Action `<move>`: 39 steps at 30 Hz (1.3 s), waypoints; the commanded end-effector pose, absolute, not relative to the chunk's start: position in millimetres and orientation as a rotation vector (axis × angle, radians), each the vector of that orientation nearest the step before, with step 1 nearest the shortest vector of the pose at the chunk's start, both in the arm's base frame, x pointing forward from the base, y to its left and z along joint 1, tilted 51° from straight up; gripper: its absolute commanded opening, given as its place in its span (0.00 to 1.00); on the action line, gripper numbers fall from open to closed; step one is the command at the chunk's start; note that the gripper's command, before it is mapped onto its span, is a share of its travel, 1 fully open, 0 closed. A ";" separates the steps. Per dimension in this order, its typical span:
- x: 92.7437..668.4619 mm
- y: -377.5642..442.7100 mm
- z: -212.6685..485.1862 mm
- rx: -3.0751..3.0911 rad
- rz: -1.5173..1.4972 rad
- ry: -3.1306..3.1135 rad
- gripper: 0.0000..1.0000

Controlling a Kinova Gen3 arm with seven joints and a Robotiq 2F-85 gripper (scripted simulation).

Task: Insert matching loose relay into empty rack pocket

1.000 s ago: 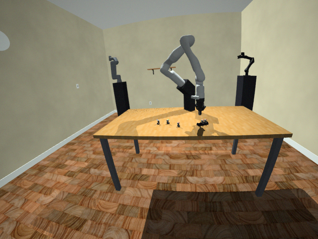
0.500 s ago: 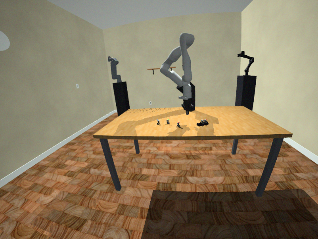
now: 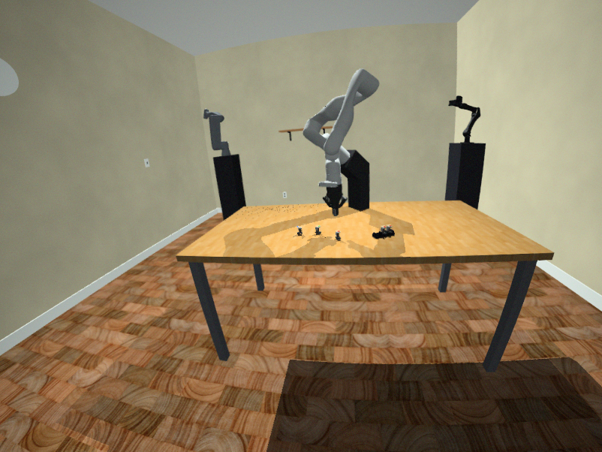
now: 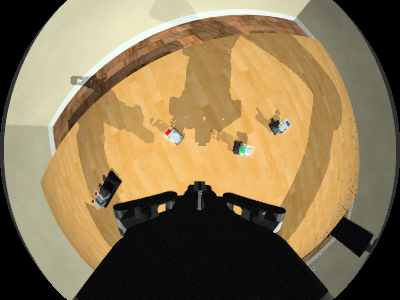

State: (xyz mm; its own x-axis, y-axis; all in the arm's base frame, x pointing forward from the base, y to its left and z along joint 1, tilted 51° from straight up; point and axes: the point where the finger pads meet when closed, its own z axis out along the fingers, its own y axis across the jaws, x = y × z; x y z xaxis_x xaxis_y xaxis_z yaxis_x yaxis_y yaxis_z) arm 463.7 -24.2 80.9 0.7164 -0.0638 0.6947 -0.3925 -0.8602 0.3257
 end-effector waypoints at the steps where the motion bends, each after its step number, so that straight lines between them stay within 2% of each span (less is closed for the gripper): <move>1: 455.9 -57.9 89.8 2.442 0.948 -0.248 0.00; 24: 441.1 -156.4 155.1 2.389 0.814 0.124 0.00; 39: 436.7 -182.9 172.6 2.367 0.777 0.219 0.00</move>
